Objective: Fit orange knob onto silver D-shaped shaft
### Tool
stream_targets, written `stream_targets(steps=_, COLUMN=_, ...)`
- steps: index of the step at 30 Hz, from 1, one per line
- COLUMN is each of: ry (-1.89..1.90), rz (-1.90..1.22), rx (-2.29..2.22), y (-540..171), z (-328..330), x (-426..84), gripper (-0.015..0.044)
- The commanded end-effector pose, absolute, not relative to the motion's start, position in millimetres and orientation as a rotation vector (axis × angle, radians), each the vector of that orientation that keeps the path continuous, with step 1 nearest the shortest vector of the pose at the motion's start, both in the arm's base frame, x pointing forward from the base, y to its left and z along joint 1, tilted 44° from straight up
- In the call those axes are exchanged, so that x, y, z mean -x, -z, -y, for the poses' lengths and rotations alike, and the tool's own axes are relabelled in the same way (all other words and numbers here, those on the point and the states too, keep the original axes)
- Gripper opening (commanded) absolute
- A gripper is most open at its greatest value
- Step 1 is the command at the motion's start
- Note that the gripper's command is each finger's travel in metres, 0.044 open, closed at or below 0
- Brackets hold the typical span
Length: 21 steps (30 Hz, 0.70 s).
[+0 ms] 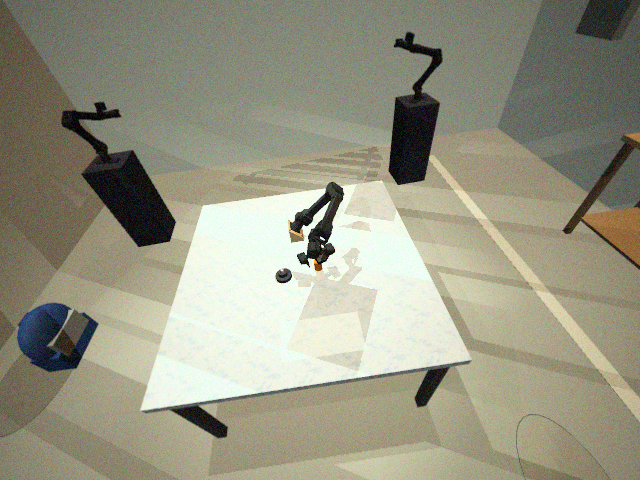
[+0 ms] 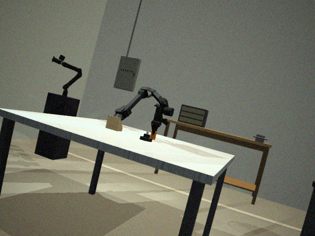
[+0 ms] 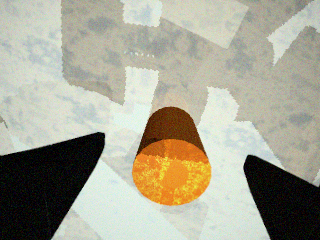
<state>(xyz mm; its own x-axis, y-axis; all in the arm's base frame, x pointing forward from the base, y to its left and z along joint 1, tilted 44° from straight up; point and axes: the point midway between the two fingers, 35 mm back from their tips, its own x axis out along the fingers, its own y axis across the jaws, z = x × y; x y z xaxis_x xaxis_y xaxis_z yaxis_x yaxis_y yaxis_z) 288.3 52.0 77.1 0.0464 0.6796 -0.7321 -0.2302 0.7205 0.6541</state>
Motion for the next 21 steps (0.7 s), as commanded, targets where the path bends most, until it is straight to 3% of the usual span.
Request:
stream_targets(steps=1, ry=-0.726, rz=-1.360, rx=-0.420, y=-72, z=-57, x=-288, gripper=0.0440)
stream_targets(steps=17, ry=-0.729, rz=-1.358, rx=-0.423, y=-57, z=-73, x=-287, gripper=0.0440)
stream_targets(steps=21, ry=-0.729, rz=-1.358, rx=-0.423, y=-57, z=-73, x=-287, gripper=0.0335)
